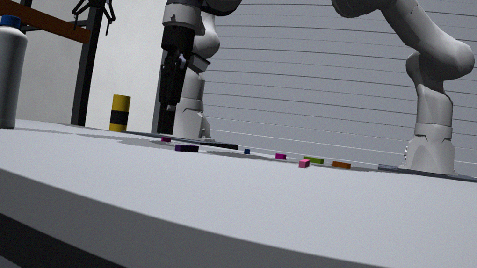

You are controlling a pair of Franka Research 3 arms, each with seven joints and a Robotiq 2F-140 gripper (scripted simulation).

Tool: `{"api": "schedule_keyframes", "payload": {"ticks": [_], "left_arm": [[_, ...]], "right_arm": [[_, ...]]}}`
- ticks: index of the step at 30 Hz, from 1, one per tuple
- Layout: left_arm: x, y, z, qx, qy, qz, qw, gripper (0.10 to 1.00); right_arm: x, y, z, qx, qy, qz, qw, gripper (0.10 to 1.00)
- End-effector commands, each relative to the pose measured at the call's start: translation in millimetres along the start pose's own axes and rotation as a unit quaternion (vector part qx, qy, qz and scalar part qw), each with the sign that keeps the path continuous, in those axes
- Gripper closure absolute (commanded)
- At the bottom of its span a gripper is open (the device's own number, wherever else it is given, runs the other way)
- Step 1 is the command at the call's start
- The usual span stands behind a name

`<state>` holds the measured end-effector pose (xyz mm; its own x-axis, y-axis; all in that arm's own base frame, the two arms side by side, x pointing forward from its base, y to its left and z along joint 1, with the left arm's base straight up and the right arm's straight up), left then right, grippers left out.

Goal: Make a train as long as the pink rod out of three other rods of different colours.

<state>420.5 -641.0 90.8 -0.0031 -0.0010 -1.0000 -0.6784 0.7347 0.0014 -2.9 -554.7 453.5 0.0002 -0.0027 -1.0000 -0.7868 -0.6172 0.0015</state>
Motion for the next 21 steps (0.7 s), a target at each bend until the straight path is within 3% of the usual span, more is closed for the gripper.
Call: {"api": "schedule_keyframes", "payload": {"ticks": [1,21], "left_arm": [[0.1,-0.8,2.0,0.001,-0.001,-0.001,1.0,0.867],[7.7,-0.8,2.1,0.001,-0.001,-0.001,1.0,0.867]], "right_arm": [[0.5,-0.6,-0.1,0.003,-0.001,-0.001,1.0,0.098],[0.5,-0.6,-0.1,0.003,-0.001,-0.001,1.0,0.098]]}}
Point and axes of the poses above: on each arm, the point where the finger pads meet when closed, its own x axis out along the fingers, its own z axis across the jaws, y = z × x, the point moved 4 cm from there along -x, back along the fingers, and after that the axes turned 7 degrees about x, right-handed, at the moved point
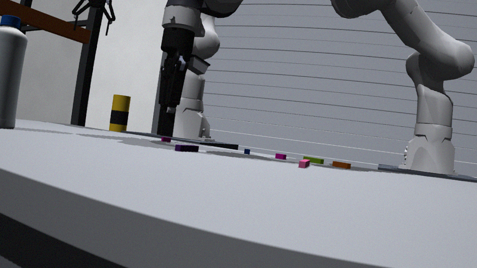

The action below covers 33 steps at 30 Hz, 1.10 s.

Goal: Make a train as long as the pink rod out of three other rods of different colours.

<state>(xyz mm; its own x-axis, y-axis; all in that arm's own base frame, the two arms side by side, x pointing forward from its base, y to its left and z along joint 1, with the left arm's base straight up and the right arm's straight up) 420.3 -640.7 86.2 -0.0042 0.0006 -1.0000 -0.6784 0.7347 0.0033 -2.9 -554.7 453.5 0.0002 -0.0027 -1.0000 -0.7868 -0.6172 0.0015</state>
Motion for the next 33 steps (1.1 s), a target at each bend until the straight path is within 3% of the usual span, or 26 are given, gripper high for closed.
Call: {"api": "schedule_keyframes", "payload": {"ticks": [1,33], "left_arm": [[4.0,-1.1,1.9,0.001,-0.001,-0.002,1.0,0.867],[10.4,-1.1,2.0,0.001,-0.001,-0.002,1.0,0.867]], "right_arm": [[0.5,-0.6,-0.1,0.003,-0.001,-0.001,1.0,0.098],[0.5,-0.6,-0.1,0.003,-0.001,-0.001,1.0,0.098]]}}
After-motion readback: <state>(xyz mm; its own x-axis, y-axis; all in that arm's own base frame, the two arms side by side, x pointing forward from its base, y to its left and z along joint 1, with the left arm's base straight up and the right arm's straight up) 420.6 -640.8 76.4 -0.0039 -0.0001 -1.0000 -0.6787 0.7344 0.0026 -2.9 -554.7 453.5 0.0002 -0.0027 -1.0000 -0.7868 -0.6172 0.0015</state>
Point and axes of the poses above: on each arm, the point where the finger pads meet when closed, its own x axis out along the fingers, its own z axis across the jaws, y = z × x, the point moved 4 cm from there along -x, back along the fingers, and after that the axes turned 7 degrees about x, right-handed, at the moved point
